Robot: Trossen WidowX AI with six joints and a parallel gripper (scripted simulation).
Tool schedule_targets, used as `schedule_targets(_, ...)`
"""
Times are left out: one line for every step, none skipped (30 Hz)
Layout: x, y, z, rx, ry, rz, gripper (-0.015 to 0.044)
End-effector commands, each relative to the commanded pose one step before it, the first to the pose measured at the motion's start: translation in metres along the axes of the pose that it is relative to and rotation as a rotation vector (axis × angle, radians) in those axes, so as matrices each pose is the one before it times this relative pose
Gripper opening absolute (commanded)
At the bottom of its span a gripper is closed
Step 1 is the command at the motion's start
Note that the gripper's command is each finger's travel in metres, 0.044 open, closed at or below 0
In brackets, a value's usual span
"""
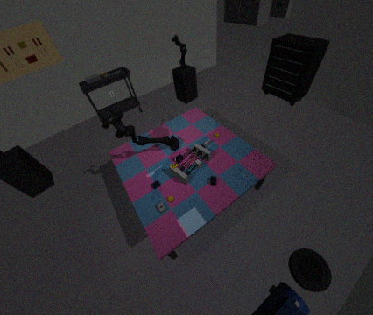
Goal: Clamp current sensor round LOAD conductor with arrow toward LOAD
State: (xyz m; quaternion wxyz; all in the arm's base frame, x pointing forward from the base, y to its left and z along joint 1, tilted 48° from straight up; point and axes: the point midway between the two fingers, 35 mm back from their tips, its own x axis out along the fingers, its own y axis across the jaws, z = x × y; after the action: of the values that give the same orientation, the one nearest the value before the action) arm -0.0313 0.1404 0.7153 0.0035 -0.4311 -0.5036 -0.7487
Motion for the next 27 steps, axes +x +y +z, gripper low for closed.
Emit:
schedule_targets(-0.00069,0.00014,0.00155,-0.0095,-0.00668,0.00281,0.0426)
schedule_targets(-0.00212,0.00037,0.00467,-0.0285,-0.02031,0.00806,0.044)
schedule_targets(-0.00367,0.00041,0.00785,-0.048,-0.03467,0.0122,0.044)
schedule_targets(-0.0046,0.00009,0.00965,-0.059,-0.0433,0.01261,0.044)
schedule_targets(-0.00473,-0.00043,0.00981,-0.0598,-0.04454,0.01012,0.044)
schedule_targets(-0.00485,-0.00096,0.00993,-0.0607,-0.04561,0.00753,0.044)
schedule_targets(-0.00497,-0.00151,0.01003,-0.0615,-0.0465,0.00484,0.044)
schedule_targets(-0.00508,-0.00207,0.01011,-0.0622,-0.0472,0.00206,0.044)
schedule_targets(-0.00518,-0.00265,0.01015,-0.063,-0.04772,-0.00077,0.044)
schedule_targets(-0.00528,-0.00325,0.01017,-0.0638,-0.04804,-0.00367,0.044)
schedule_targets(-0.00537,-0.00386,0.01015,-0.0645,-0.04815,-0.0066,0.044)
schedule_targets(-0.00546,-0.00449,0.01011,-0.0652,-0.04809,-0.00956,0.044)
schedule_targets(-0.00553,-0.00512,0.01002,-0.0658,-0.04781,-0.01253,0.044)
schedule_targets(-0.0056,-0.00577,0.0099,-0.0665,-0.04733,-0.0155,0.044)
schedule_targets(-0.00566,-0.00642,0.00973,-0.0671,-0.04664,-0.01845,0.044)
schedule_targets(-0.00571,-0.00709,0.00952,-0.0677,-0.04576,-0.02138,0.044)
schedule_targets(-0.00575,-0.00775,0.00927,-0.0682,-0.04467,-0.02427,0.044)
schedule_targets(-0.00578,-0.00842,0.00897,-0.0688,-0.04338,-0.0271,0.044)
schedule_targets(-0.0058,-0.00909,0.00862,-0.0693,-0.0419,-0.02987,0.044)
schedule_targets(-0.00581,-0.00975,0.00822,-0.0697,-0.04022,-0.03255,0.044)
schedule_targets(-0.00409,-0.00745,0.00556,-0.0502,-0.02765,-0.02489,0.044)
schedule_targets(-0.00403,-0.00768,0.00524,-0.0498,-0.0263,-0.02586,0.044)
schedule_targets(-0.00403,-0.00802,0.00498,-0.0501,-0.02531,-0.02715,0.044)
schedule_targets(-0.00405,-0.00839,0.00473,-0.0508,-0.02437,-0.02857,0.044)
schedule_targets(-0.00408,-0.00879,0.00446,-0.0515,-0.0234,-0.03006,0.044)
schedule_targets(-0.0041,-0.00918,0.00415,-0.0522,-0.0223,-0.03148,0.044)
schedule_targets(-0.00414,-0.00961,0.00384,-0.0531,-0.02121,-0.03306,0.044)
